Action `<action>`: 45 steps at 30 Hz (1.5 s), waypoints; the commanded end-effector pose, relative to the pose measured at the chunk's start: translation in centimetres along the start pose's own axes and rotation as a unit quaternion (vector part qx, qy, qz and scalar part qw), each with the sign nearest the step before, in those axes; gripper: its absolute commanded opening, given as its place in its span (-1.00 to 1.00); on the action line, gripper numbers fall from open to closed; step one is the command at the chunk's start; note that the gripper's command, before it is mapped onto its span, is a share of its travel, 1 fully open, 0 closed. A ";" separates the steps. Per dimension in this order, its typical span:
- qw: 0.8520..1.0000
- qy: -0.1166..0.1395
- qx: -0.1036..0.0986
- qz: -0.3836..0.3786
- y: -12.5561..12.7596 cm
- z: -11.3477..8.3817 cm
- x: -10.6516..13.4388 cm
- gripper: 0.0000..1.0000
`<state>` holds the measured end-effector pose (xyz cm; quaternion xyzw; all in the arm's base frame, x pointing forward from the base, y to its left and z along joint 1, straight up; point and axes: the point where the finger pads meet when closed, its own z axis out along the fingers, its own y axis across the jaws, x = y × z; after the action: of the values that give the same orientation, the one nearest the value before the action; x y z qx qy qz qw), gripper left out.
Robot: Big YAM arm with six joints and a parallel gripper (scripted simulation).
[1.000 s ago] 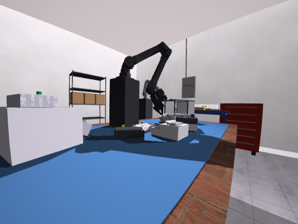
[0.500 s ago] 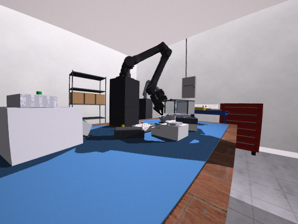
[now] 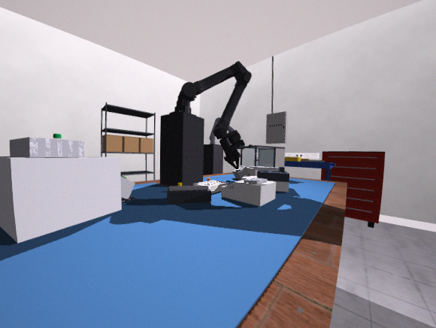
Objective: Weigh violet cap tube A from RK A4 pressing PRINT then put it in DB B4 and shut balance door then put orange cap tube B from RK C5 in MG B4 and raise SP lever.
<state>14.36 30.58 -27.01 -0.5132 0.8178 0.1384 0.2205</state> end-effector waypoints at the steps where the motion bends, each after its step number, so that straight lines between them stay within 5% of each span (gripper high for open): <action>1: 1.000 0.012 0.002 0.001 -0.3 1.0 0.9 -1.00; 35: 1.000 0.012 0.002 0.001 -0.3 1.0 0.9 -1.00; 45: 1.000 -0.001 0.002 0.001 -0.2 -1.4 0.0 -1.00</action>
<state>14.20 30.22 -26.63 -0.5134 0.8182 0.1376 0.2193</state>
